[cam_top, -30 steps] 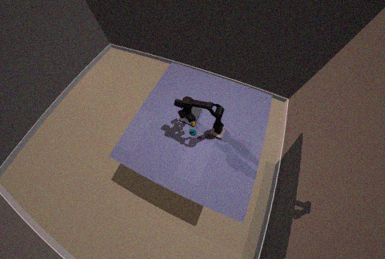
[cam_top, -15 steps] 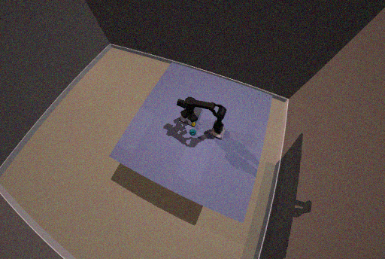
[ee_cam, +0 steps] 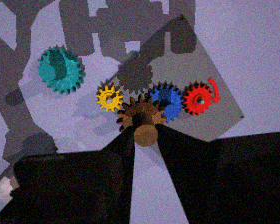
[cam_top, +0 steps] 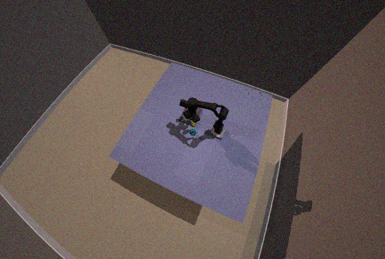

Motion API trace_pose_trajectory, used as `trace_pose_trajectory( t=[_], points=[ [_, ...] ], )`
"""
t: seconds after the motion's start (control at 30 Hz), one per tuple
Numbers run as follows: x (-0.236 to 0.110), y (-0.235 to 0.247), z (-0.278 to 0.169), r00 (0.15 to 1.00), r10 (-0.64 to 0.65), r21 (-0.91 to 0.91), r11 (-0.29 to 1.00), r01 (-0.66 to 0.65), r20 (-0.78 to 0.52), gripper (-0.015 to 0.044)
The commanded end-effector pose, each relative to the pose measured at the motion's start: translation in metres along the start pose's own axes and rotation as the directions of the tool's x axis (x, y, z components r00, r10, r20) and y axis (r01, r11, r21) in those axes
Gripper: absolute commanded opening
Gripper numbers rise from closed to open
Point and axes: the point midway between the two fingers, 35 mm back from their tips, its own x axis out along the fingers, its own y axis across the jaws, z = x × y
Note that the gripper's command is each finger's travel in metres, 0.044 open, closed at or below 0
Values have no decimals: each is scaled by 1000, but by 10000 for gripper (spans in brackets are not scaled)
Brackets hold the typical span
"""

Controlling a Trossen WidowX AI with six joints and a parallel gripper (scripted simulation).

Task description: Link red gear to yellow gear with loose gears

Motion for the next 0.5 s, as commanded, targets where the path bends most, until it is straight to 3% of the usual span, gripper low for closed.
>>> trace_pose_trajectory(
  t=[0.0,0.47],
  points=[
    [4,3,-5,1000,3,-4,1000,-3,3,0],
    [16,12,-21,1000,5,-4,1000,-5,1,0]
  ],
)
